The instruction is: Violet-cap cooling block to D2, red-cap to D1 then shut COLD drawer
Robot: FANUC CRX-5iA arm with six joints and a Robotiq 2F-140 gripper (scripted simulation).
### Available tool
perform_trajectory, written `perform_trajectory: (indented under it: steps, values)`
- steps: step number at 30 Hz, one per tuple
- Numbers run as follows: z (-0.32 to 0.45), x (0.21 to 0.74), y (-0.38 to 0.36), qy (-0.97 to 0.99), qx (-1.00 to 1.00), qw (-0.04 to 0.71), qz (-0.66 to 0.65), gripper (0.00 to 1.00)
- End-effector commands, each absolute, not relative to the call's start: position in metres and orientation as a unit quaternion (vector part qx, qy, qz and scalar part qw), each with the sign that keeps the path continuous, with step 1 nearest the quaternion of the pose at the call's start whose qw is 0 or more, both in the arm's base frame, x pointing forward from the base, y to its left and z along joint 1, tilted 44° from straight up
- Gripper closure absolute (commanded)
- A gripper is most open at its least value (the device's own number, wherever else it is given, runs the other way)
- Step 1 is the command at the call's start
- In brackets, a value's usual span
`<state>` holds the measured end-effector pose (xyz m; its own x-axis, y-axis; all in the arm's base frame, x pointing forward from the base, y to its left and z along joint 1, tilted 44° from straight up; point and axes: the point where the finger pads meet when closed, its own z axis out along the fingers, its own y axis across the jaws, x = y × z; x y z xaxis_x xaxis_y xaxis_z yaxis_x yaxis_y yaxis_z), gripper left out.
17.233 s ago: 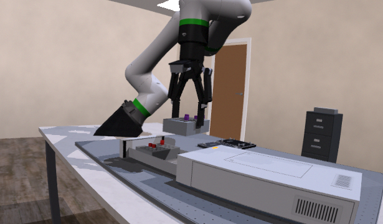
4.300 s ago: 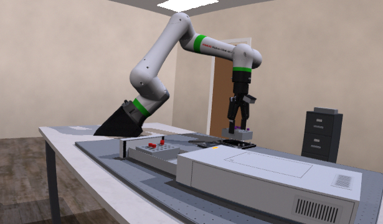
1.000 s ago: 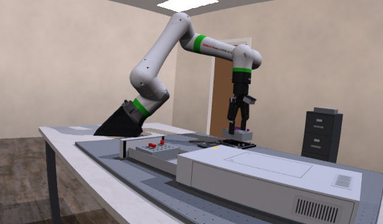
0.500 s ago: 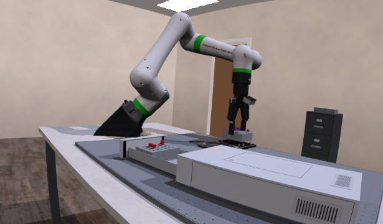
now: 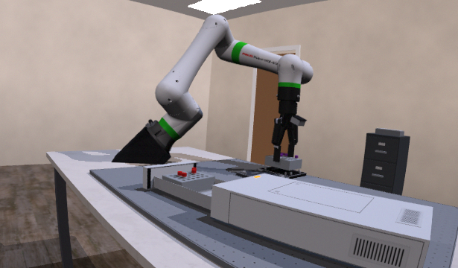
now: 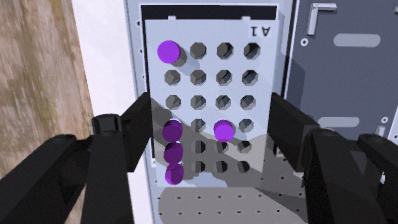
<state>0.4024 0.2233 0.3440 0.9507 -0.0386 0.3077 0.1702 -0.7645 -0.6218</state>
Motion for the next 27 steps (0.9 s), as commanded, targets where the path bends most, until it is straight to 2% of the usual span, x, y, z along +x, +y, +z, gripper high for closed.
perform_trajectory:
  steps: [1,27]
  values:
    - [0.3448,0.4027,0.2228,-0.035,-0.927,0.341,-0.154,0.90]
    - [0.3419,0.4037,0.2254,-0.035,-0.927,0.341,-0.154,0.90]
